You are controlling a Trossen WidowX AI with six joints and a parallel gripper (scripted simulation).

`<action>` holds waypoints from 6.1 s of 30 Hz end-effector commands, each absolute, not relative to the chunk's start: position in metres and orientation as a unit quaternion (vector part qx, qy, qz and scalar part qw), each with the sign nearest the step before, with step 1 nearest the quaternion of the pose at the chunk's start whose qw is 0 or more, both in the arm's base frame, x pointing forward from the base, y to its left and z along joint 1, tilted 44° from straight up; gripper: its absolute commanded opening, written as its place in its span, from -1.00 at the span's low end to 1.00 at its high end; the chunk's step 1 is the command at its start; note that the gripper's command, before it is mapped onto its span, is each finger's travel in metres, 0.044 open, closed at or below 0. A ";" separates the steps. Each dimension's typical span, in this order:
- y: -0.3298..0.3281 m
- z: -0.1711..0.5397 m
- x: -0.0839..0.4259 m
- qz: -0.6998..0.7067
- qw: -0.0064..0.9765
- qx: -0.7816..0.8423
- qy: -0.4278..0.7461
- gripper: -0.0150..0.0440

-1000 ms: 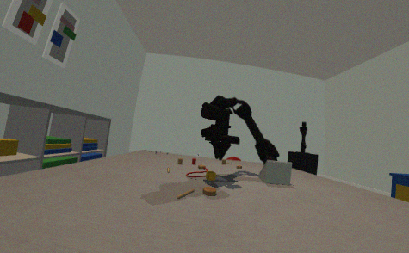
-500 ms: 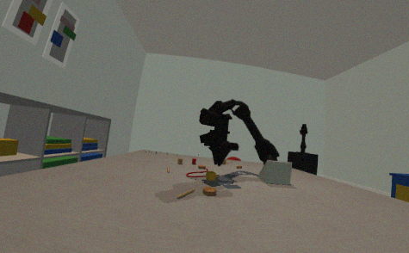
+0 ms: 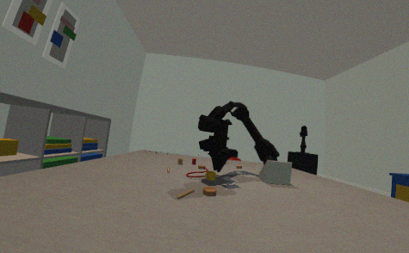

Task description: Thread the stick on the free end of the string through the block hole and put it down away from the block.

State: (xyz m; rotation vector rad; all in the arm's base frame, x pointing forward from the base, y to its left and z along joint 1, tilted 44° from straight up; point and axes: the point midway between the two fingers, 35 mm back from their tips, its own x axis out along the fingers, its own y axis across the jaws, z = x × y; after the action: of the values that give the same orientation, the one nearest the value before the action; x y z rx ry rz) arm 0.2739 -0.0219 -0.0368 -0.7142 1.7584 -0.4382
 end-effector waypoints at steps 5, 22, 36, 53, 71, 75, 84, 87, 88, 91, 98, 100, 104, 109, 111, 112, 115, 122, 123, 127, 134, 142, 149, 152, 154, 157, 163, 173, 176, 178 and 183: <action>-0.031 -0.046 0.270 -0.186 0.560 -0.306 0.747 -0.08; -0.039 -0.054 0.266 -0.187 0.560 -0.304 0.747 -0.49; -0.040 -0.053 0.266 -0.176 0.565 -0.311 0.744 -0.49; -0.041 -0.048 0.254 -0.176 0.565 -0.311 0.744 -0.49; -0.043 -0.041 0.233 -0.177 0.564 -0.313 0.744 -0.49; -0.043 -0.040 0.228 -0.177 0.564 -0.313 0.743 -0.49; -0.044 -0.036 0.218 -0.179 0.564 -0.313 0.743 -0.49; -0.044 -0.035 0.214 -0.181 0.564 -0.313 0.743 -0.49; -0.044 -0.035 0.213 -0.181 0.564 -0.312 0.743 -0.49; -0.044 -0.034 0.210 -0.182 0.564 -0.312 0.742 -0.49; -0.045 -0.031 0.202 -0.185 0.565 -0.312 0.742 -0.49; -0.045 -0.031 0.199 -0.185 0.565 -0.312 0.741 -0.49; -0.045 -0.029 0.195 -0.186 0.565 -0.312 0.741 -0.49; -0.045 -0.028 0.189 -0.187 0.565 -0.312 0.741 -0.49; -0.045 -0.027 0.187 -0.188 0.565 -0.313 0.740 -0.49; -0.045 -0.027 0.185 -0.188 0.565 -0.313 0.740 -0.49; -0.045 -0.026 0.181 -0.189 0.565 -0.312 0.740 -0.49; -0.043 -0.024 0.177 -0.193 0.566 -0.310 0.739 -0.49; -0.043 -0.024 0.177 -0.193 0.566 -0.310 0.739 -0.49; -0.049 -0.027 0.169 -0.189 0.566 -0.308 0.741 -0.49; -0.053 -0.029 0.162 -0.187 0.567 -0.306 0.742 -0.49; -0.045 -0.022 0.168 -0.187 0.568 -0.307 0.741 0.22; 0.000 0.031 0.180 -0.190 0.566 -0.312 0.739 0.22; 0.000 0.031 0.180 -0.190 0.566 -0.312 0.739 0.22; -0.002 0.027 0.181 -0.187 0.568 -0.315 0.737 0.31; -0.002 0.027 0.181 -0.187 0.568 -0.315 0.737 0.58; 0.016 0.046 0.186 -0.188 0.567 -0.313 0.738 1.00; 0.016 0.046 0.187 -0.186 0.569 -0.315 0.737 1.00; 0.016 0.046 0.187 -0.186 0.569 -0.315 0.737 1.00; 0.016 0.046 0.187 -0.186 0.569 -0.315 0.737 1.00; 0.016 0.046 0.187 -0.186 0.569 -0.315 0.737 1.00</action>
State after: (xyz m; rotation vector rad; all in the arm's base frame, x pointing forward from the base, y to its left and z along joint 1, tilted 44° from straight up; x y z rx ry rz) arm 0.1868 0.0158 0.0455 -0.7408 1.7303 -0.4381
